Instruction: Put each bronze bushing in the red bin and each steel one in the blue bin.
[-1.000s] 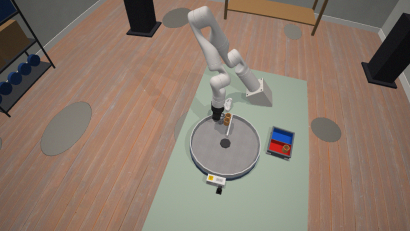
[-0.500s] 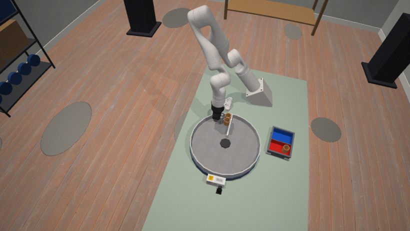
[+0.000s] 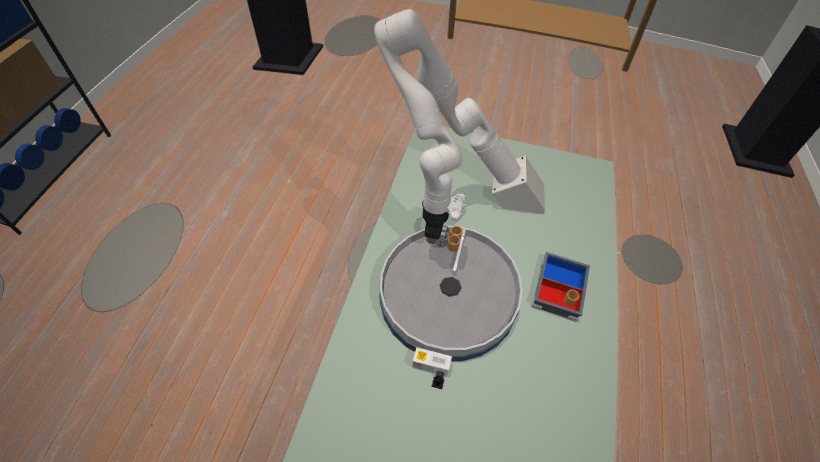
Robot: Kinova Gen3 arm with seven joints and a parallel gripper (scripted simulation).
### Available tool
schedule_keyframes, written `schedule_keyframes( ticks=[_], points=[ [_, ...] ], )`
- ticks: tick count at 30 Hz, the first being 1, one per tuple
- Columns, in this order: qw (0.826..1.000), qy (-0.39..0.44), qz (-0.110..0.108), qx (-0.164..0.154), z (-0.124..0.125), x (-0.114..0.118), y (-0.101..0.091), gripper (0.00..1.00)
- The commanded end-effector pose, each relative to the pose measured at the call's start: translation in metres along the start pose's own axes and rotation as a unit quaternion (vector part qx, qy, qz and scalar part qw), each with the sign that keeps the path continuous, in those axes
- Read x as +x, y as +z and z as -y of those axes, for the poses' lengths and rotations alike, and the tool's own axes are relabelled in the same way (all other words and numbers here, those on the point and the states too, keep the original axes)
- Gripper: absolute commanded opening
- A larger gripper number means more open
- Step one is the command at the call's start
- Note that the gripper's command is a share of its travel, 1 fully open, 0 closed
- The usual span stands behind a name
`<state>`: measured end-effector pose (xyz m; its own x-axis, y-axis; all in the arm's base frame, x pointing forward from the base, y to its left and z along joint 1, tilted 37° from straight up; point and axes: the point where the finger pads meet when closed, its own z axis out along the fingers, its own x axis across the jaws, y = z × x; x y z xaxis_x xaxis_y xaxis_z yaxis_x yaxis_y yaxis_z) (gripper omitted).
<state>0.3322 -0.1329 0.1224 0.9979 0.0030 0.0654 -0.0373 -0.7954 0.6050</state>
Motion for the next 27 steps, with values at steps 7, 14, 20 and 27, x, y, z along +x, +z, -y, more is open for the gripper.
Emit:
schedule_keyframes(
  ticks=[7,14,20,27],
  points=[
    [1.0,0.0,-0.001,0.0,0.0003,0.0005,-0.0037,0.0],
    [1.0,0.0,-0.001,0.0,0.0003,0.0005,-0.0062,0.0],
    [1.0,0.0,-0.001,0.0,0.0003,0.0004,-0.0072,0.0],
    [1.0,0.0,-0.001,0.0,0.0003,0.0004,-0.0091,0.0]
  ],
)
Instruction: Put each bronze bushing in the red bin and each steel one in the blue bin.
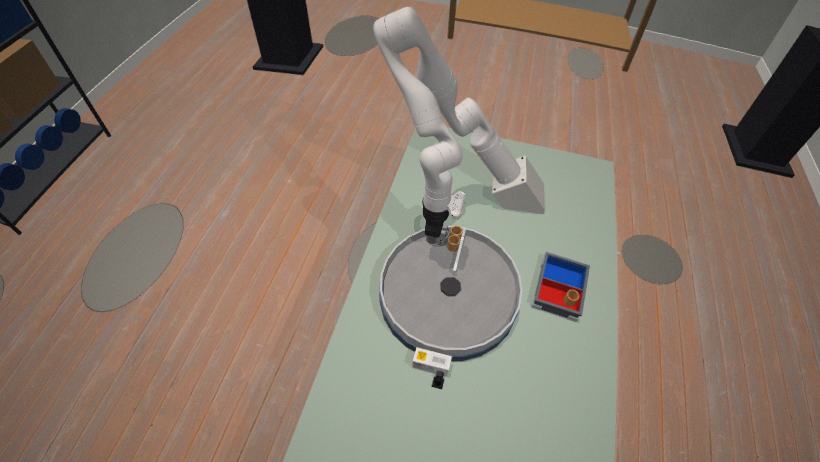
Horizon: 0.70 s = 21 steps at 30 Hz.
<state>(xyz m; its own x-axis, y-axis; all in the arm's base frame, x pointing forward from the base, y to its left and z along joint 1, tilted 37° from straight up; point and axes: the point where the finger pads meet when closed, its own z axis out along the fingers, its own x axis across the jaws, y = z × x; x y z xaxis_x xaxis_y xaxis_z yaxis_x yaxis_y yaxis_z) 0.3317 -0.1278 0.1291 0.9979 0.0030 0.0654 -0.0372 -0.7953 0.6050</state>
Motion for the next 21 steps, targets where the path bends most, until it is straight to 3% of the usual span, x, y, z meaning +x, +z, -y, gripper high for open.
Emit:
schedule_keyframes(
  ticks=[1,21],
  points=[
    [1.0,0.0,-0.001,0.0,0.0002,0.0004,-0.0007,0.0],
    [1.0,0.0,-0.001,0.0,0.0002,0.0004,-0.0067,0.0]
  ],
)
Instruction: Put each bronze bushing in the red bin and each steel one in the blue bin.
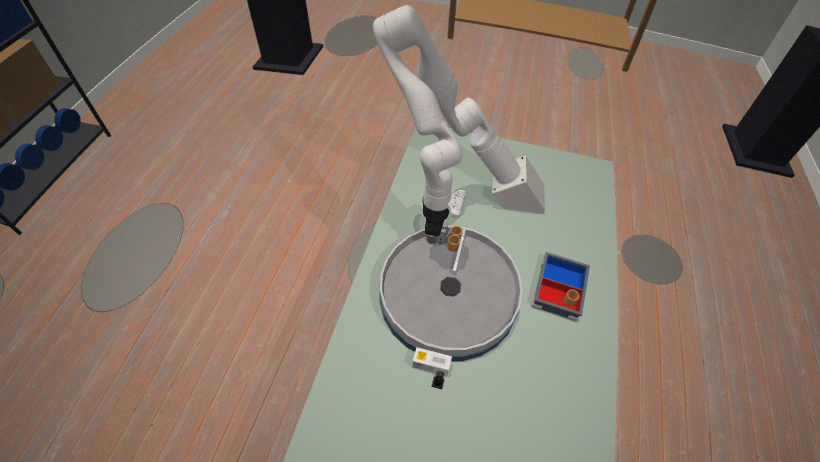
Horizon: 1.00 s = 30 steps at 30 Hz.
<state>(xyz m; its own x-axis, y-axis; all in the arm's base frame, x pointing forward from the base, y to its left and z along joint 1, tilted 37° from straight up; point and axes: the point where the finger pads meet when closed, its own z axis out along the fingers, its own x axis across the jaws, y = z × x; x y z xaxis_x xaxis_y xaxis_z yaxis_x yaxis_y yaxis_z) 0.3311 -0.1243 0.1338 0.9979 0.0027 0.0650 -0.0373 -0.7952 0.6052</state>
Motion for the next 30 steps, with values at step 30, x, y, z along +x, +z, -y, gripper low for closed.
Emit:
schedule_keyframes(
  ticks=[30],
  points=[
    [1.0,0.0,-0.001,0.001,0.0003,0.0007,-0.0098,0.0]
  ],
)
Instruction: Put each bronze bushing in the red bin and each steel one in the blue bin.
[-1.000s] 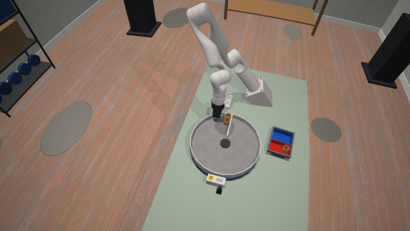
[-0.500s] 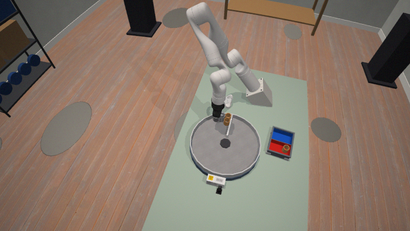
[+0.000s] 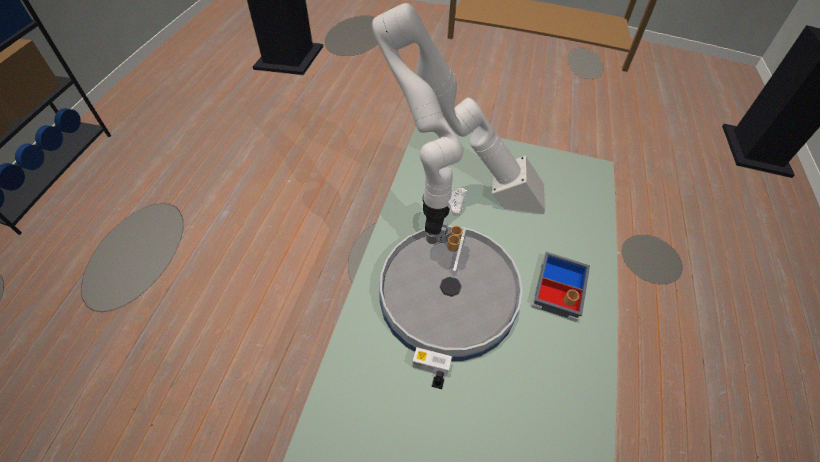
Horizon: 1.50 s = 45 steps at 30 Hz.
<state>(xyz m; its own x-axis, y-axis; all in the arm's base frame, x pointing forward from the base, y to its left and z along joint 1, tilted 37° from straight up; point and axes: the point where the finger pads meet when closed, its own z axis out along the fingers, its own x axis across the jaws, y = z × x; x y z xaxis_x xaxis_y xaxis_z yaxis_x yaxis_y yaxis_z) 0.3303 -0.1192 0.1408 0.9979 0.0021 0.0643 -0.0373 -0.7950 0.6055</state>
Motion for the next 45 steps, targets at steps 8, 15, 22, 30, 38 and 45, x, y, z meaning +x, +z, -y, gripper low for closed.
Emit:
schedule_keyframes(
  ticks=[8,15,22,30,38,45],
  points=[
    [1.0,0.0,-0.002,0.001,0.0,0.001,-0.011,0.0],
    [1.0,0.0,-0.002,0.001,0.0,0.001,-0.024,0.0],
    [1.0,0.0,-0.002,0.001,0.0,0.001,-0.034,0.0],
    [1.0,0.0,-0.002,0.001,0.0,0.001,-0.034,0.0],
    [1.0,0.0,-0.001,0.001,0.056,-0.003,-0.034,0.0],
    [1.0,0.0,-0.002,0.001,0.111,-0.006,-0.034,0.0]
  ],
)
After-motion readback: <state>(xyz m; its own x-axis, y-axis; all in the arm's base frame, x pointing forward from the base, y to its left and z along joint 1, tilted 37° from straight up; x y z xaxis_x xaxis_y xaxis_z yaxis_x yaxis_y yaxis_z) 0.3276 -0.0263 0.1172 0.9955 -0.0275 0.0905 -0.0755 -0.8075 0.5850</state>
